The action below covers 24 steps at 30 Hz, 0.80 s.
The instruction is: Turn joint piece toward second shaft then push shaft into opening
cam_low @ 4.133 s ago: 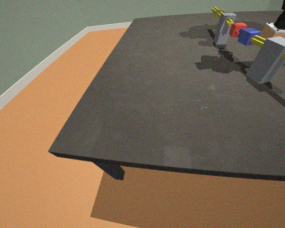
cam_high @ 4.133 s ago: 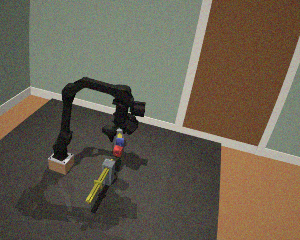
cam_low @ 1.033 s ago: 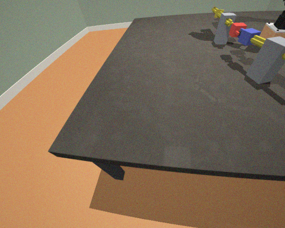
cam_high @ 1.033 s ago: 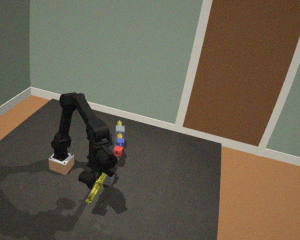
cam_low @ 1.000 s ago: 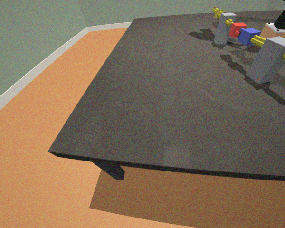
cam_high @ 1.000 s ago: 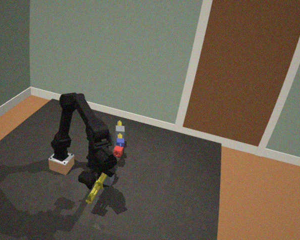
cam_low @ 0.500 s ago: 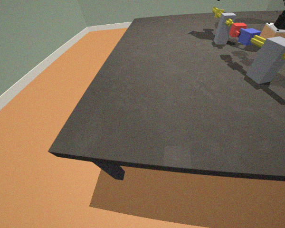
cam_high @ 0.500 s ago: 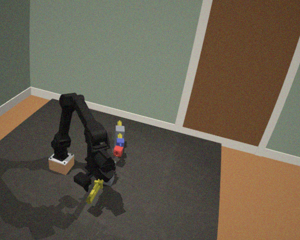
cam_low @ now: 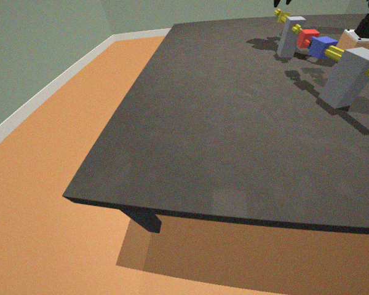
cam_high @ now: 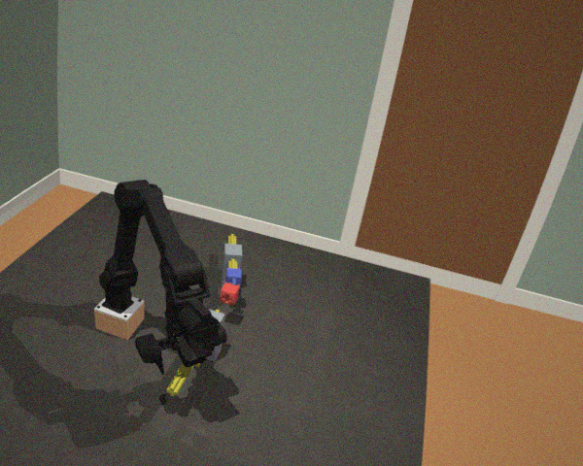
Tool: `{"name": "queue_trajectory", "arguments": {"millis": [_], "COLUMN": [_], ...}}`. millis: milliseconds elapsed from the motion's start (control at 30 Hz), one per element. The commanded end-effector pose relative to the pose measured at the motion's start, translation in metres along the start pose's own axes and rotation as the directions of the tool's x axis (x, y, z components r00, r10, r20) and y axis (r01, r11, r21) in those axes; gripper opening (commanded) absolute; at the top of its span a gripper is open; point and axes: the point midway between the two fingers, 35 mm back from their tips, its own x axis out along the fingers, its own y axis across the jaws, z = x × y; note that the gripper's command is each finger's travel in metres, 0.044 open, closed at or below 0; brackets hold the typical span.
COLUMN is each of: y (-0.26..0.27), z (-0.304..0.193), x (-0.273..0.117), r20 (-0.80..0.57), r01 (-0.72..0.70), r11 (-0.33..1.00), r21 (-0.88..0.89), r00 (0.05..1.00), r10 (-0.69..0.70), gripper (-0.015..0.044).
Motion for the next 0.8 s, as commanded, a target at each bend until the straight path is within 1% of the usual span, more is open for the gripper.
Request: {"name": "queue_trajectory", "arguments": {"millis": [0, 300, 600, 667, 767], "y": [0.0, -0.001, -0.003, -0.003, -0.003], "z": [-0.001, -0.002, -0.005, -0.005, -0.005], "x": [0.005, 0.019, 0.032, 0.034, 0.034], "r20": [0.006, 0.021, 0.036, 0.038, 0.039], "r01": [-0.011, -0.033, -0.057, -0.06, -0.06], "r11": [0.994, 0.912, 0.746, 0.715, 0.711], "r21": [0.113, 0.408, 0.664, 0.697, 0.701], "r00": [1.0, 0.999, 0.998, 0.998, 0.998], "r10": [0.01, 0.027, 0.044, 0.046, 0.046], "gripper": [0.044, 0.044, 0.044, 0.044, 0.044]}}
